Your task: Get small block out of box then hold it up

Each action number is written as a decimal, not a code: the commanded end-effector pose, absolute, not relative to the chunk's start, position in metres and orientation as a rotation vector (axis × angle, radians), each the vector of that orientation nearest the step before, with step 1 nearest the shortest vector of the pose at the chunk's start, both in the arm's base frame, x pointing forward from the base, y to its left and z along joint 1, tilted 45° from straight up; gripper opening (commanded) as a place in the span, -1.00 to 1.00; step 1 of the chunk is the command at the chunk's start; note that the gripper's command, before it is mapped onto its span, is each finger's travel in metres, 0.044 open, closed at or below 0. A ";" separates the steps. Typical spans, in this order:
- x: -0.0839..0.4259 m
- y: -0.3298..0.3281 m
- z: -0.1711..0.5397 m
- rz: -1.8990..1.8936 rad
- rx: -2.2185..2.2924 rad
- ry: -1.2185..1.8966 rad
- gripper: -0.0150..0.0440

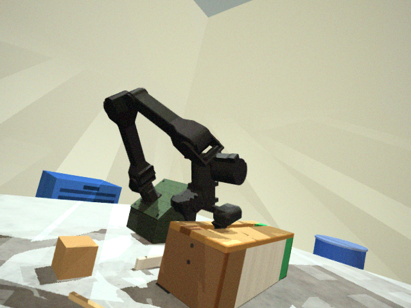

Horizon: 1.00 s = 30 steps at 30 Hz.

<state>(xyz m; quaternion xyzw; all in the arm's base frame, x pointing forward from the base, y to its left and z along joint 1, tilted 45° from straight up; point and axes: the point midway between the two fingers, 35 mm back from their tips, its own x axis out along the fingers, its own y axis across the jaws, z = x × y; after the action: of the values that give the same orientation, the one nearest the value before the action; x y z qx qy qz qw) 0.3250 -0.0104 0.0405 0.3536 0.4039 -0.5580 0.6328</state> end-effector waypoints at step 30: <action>0.317 0.049 -0.019 -1.276 0.812 0.927 0.86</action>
<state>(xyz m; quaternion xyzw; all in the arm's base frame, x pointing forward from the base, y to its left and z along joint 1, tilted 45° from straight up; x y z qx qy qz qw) 0.3183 0.0419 -0.0116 0.3542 0.4042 -0.5569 0.6332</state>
